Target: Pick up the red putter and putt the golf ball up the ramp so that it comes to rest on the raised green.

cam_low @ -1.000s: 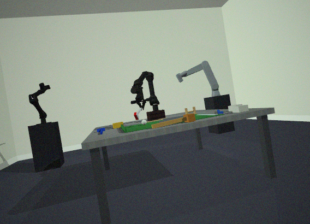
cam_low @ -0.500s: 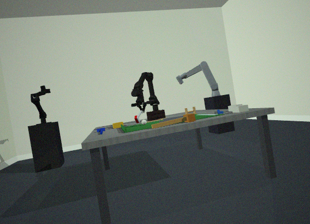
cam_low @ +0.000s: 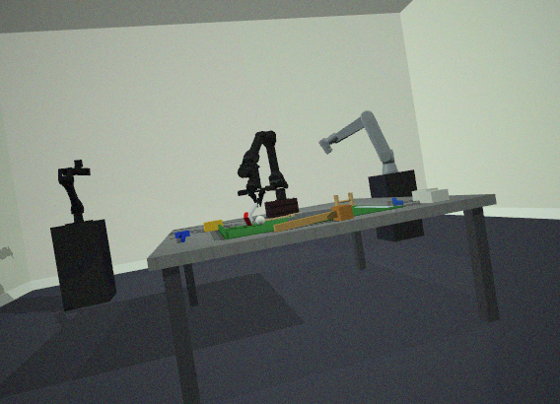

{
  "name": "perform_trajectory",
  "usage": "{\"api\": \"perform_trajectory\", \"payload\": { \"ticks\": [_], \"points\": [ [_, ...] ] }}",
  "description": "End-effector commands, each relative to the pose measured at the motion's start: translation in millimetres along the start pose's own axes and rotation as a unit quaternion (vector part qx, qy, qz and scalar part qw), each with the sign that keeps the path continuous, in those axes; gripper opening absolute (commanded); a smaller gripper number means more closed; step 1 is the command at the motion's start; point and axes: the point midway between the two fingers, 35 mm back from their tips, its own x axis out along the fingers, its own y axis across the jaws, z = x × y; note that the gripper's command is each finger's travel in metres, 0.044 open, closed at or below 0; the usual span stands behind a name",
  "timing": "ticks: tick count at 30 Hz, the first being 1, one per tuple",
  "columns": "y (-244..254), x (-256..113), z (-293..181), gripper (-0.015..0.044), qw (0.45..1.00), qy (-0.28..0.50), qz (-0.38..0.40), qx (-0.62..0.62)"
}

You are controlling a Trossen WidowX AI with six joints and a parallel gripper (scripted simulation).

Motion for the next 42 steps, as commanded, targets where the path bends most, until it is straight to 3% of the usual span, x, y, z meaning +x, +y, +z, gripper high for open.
{"api": "perform_trajectory", "payload": {
  "ticks": [1, 15, 27, 38, 42],
  "points": [
    [-0.1, -0.5, 0.4, 0.0, 1.0, 0.0, 0.0, 0.0],
    [-30.1, 2.8, 0.1, 0.0, 1.0, -0.001, -0.003, 0.002],
    [-26.1, 3.8, -1.3, 0.0, 1.0, 0.002, 0.0, 0.003],
    [101.1, 3.1, 1.7, 0.0, 1.0, -0.001, 0.003, 0.002],
    [108.9, 3.1, -0.3, 0.0, 1.0, -0.001, 0.003, 0.002]
  ]
}}
